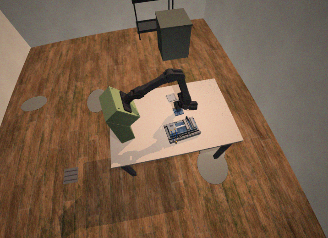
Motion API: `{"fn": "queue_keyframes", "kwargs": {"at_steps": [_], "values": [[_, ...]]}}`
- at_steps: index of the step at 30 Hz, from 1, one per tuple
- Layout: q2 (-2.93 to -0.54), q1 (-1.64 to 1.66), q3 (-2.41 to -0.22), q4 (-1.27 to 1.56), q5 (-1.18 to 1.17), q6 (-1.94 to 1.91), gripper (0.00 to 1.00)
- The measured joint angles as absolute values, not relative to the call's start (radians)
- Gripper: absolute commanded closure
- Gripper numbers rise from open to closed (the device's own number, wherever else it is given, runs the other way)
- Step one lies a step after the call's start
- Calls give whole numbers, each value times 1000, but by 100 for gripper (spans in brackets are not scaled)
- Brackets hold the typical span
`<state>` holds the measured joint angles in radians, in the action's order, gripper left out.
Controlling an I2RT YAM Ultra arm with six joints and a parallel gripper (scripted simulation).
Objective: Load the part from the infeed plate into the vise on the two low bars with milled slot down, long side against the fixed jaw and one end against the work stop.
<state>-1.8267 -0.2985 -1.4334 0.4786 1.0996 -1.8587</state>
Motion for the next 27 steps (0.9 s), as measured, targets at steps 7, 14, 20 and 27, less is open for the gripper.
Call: {"fn": "queue_keyframes", "kwargs": {"at_steps": [7, 14, 20, 27], "values": [[-1827, -299, -1433, 479, 1100, -1859, 19], [-1827, -299, -1433, 476, 1100, -1858, 19], [-1827, -299, -1434, 471, 1100, -1858, 19], [-1830, -297, -1433, 465, 1100, -1857, 19]]}}
